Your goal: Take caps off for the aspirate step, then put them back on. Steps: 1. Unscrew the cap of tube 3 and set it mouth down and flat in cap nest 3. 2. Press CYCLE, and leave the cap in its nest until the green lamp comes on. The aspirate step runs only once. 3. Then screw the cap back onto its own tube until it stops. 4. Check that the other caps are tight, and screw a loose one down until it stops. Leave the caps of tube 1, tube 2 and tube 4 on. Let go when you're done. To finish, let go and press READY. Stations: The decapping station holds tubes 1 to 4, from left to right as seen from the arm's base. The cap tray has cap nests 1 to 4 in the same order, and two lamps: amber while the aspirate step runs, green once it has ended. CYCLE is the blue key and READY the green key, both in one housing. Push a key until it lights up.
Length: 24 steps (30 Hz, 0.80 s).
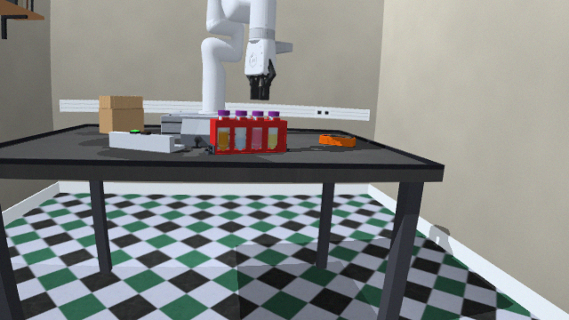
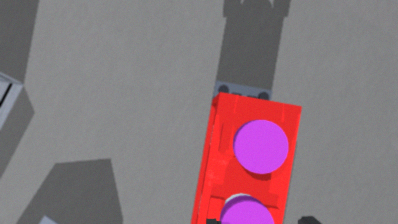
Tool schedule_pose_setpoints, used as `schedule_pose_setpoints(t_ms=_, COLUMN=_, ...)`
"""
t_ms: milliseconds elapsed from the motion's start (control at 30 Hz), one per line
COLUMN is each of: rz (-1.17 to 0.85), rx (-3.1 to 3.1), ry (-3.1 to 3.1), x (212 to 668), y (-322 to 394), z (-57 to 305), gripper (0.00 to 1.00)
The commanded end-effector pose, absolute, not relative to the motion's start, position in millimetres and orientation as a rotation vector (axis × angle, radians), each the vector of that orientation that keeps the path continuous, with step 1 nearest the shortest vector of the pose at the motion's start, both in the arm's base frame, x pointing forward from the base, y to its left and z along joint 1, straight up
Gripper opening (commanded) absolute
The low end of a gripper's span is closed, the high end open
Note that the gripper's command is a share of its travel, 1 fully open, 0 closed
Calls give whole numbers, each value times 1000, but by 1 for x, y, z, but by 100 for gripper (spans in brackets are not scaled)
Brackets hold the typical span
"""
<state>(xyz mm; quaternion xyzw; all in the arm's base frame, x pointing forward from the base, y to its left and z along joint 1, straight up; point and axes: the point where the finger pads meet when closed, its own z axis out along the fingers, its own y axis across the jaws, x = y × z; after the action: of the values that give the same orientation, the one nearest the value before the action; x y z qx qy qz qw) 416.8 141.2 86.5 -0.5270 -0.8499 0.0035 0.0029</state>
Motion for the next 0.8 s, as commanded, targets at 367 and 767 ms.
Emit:
schedule_pose_setpoints(t_ms=367, rz=7, rx=-1582, ry=-2720, x=420, y=139, z=64, gripper=46)
schedule_pose_setpoints(t_ms=767, rz=7, rx=-1582, ry=-2720, x=420, y=139, z=53, gripper=46)
